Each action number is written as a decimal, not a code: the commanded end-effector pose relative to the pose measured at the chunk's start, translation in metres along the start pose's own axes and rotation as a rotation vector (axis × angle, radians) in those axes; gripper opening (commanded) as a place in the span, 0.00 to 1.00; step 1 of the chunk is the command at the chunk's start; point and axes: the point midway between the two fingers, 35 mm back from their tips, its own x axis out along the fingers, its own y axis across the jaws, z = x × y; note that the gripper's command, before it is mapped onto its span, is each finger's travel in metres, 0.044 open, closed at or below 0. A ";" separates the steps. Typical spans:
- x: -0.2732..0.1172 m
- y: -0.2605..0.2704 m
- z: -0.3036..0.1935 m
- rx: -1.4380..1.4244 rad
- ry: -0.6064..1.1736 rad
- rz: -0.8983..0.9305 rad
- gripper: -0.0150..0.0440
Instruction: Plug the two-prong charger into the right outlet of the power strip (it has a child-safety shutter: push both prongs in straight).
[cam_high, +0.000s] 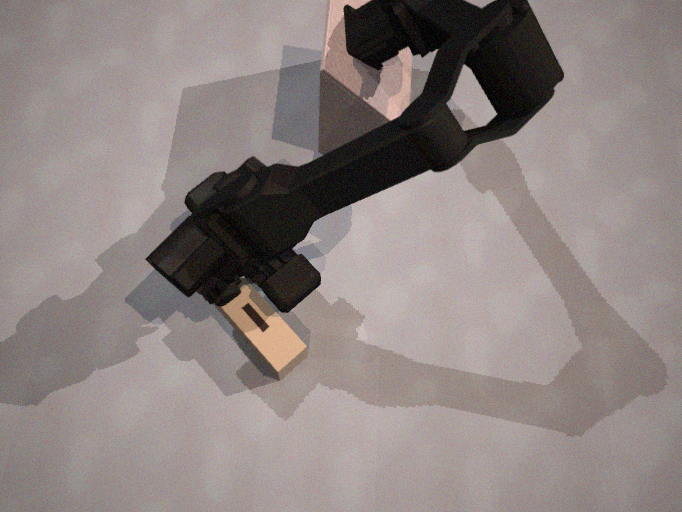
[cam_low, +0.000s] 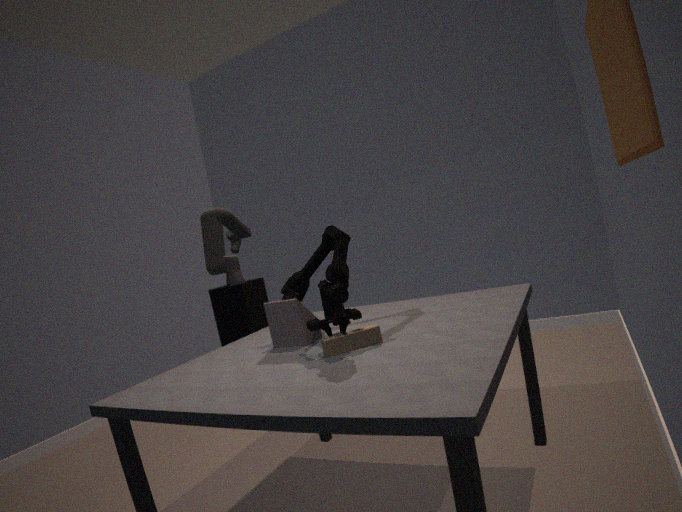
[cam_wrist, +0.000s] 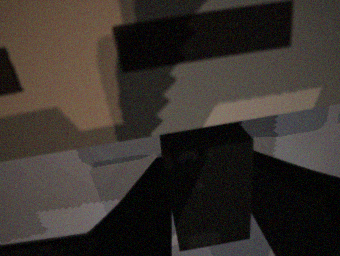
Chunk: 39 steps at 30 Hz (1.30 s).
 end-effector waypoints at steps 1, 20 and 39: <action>-0.001 0.000 0.003 -0.005 -0.004 -0.003 0.25; -0.001 0.000 0.006 -0.005 -0.004 -0.003 0.25; -0.002 0.000 0.007 -0.005 -0.004 -0.003 0.25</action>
